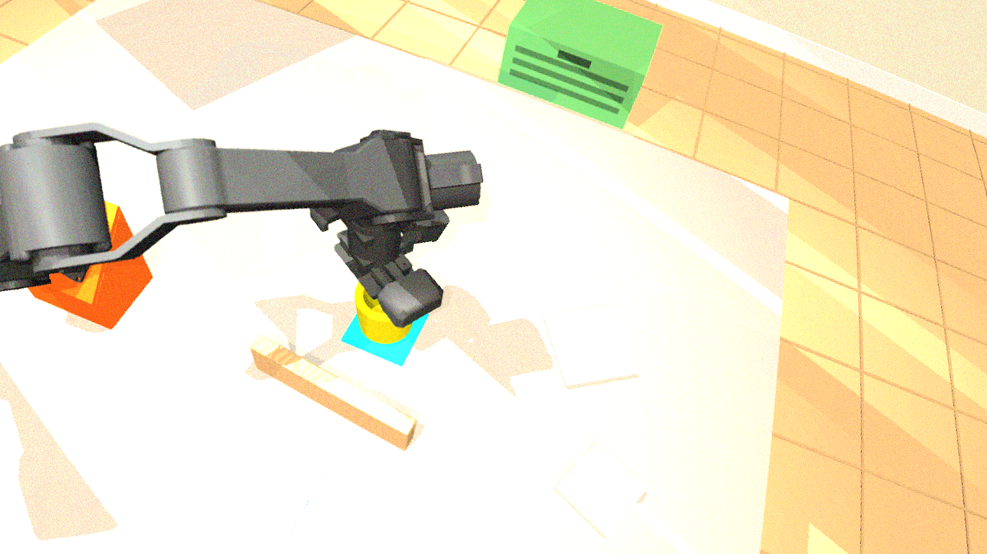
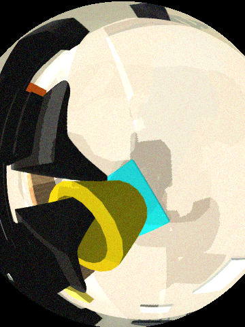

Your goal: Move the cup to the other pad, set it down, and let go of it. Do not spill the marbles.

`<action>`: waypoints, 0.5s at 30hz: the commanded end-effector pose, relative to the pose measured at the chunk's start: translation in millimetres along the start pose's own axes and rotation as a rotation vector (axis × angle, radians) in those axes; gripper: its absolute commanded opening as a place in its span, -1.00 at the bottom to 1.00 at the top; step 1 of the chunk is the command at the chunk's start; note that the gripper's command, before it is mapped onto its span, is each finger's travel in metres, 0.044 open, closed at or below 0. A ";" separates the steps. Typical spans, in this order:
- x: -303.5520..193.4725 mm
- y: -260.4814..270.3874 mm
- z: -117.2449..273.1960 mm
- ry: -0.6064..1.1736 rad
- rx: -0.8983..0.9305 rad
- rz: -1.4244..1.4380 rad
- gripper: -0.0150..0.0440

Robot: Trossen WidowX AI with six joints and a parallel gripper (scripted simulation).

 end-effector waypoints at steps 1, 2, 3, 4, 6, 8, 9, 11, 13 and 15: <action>0.1 -0.3 0.5 -0.001 0.000 -0.001 -0.14; 0.1 -0.3 0.5 -0.001 0.000 -0.001 -0.05; 0.1 -0.3 0.5 -0.001 0.000 -0.001 0.01; 0.1 -0.3 0.5 -0.001 0.000 -0.001 0.01; 0.1 -0.3 0.5 -0.001 0.000 -0.001 0.01; 0.1 -0.3 0.5 -0.001 0.000 -0.001 0.01; 0.1 -0.3 0.5 -0.001 0.000 -0.001 0.01; 0.2 -0.4 1.3 -0.001 0.000 -0.001 0.01; 0.3 -0.4 3.3 -0.001 -0.001 -0.001 0.01; 0.5 -0.4 6.3 -0.001 -0.001 0.000 0.01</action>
Point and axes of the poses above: the point midway between the two fingers, 35 mm back from their tips, its own z axis back along the fingers, its own y axis across the jaws, x = y × z, the point moved 8 cm from there along z, back along the fingers, and after that the axes turned 7 degrees about z, right-handed, at the moved point
